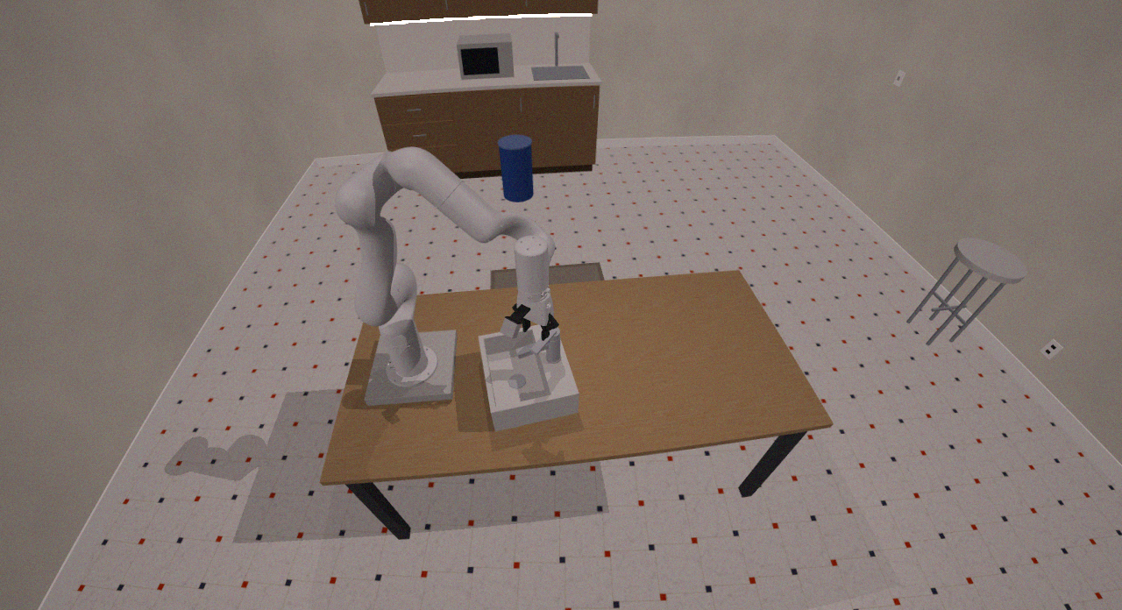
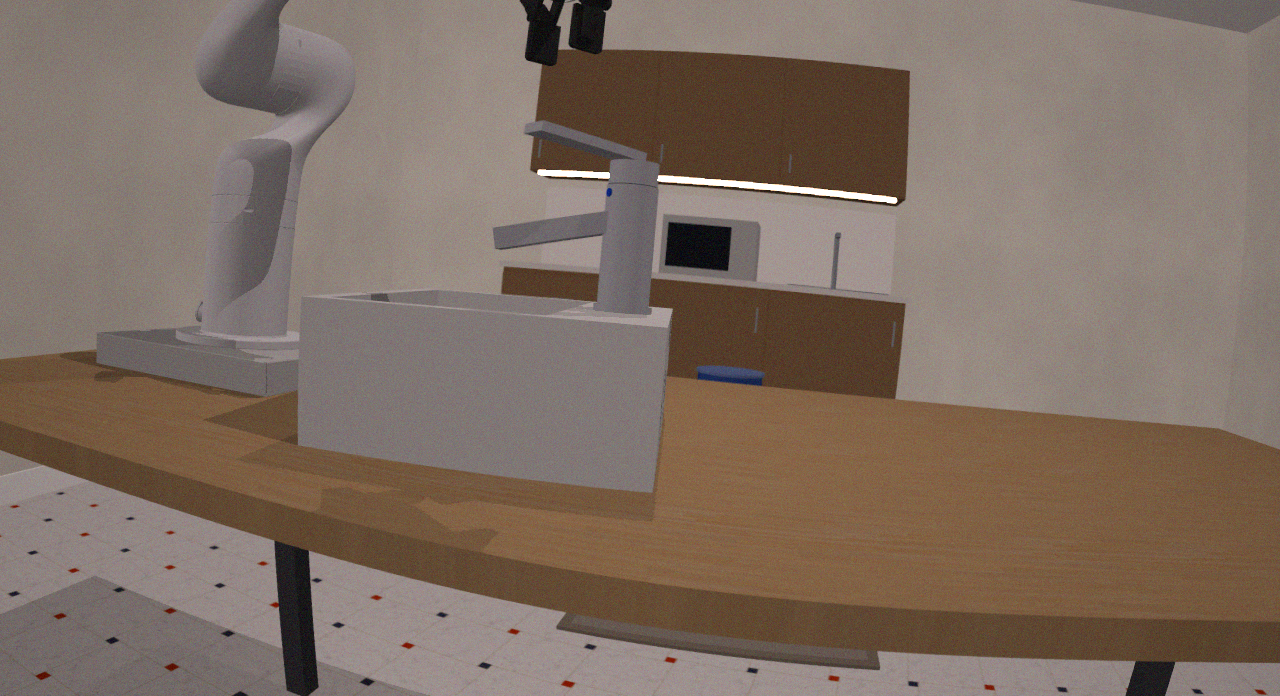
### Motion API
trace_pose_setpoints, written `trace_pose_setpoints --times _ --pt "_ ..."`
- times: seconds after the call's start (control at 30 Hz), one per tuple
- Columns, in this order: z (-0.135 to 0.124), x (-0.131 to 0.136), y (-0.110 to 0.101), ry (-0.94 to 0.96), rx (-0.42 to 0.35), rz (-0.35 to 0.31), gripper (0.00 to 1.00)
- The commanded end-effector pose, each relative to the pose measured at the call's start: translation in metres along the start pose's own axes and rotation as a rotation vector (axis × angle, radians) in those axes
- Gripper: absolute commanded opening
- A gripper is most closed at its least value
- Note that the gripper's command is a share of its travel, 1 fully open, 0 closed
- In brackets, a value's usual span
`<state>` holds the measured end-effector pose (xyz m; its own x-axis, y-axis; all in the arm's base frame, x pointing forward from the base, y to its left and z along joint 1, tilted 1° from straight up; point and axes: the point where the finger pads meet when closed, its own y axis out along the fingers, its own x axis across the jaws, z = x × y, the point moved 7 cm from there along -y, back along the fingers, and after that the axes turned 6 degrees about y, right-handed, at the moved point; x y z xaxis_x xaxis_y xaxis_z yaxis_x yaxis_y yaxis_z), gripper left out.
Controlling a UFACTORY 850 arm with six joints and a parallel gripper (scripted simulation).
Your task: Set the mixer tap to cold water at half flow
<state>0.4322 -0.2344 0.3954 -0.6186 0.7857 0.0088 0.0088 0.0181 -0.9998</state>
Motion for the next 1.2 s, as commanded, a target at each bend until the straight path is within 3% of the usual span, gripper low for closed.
trace_pose_setpoints --times 0.0,1.17 --pt "-0.0002 -0.0006 -0.0009 0.0 -0.001 0.002 0.65" --pt "-0.0002 -0.0006 0.0038 0.0 -0.001 0.002 0.65"
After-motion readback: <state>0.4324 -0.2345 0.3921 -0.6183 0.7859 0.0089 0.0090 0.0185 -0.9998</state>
